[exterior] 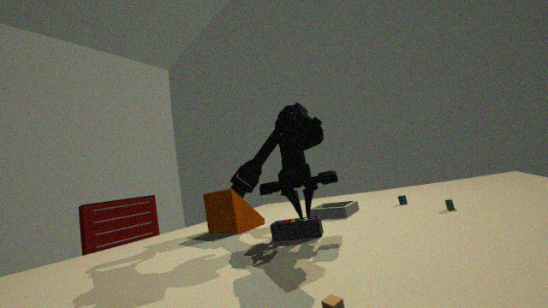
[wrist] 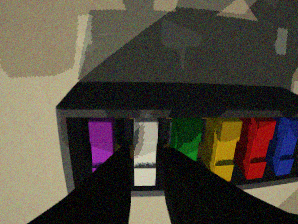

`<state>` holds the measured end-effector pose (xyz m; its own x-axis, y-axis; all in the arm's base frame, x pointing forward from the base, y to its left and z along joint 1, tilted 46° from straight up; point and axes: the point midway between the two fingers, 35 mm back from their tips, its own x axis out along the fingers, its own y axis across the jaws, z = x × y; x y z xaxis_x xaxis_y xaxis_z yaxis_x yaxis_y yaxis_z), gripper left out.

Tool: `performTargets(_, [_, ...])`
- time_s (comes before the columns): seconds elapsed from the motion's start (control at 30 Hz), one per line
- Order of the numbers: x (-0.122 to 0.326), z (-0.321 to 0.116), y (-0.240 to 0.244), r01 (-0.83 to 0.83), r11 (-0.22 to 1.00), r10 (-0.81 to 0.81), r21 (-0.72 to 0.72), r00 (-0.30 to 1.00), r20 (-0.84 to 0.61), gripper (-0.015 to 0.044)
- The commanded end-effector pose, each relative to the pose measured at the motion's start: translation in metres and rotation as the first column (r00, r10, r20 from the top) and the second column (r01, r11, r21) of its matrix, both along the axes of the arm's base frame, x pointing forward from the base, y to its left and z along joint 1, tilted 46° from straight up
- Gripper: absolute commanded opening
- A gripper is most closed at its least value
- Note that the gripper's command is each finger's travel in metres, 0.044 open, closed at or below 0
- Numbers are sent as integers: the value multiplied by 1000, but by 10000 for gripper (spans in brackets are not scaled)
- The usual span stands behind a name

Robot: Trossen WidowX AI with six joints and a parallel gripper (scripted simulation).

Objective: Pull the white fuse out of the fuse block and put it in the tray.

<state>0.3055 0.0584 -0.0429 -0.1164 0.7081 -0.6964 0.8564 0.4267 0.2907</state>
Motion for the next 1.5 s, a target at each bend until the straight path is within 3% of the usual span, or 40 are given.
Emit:
performTargets(0.0, [0, -2, 3, 6, 1000, -6, 4, 1000, -4, 61])
performTargets(0.27, [-1, -5, 6, 6, 1000, -6, 4, 1000, -5, 61])
performTargets(0.57, [-1, -4, 5, 0, 1000, 0, 1, 1000, -1, 1])
performTargets(1.47, [1, 3, -3, 2, 1000, -2, 0, 1000, -2, 0])
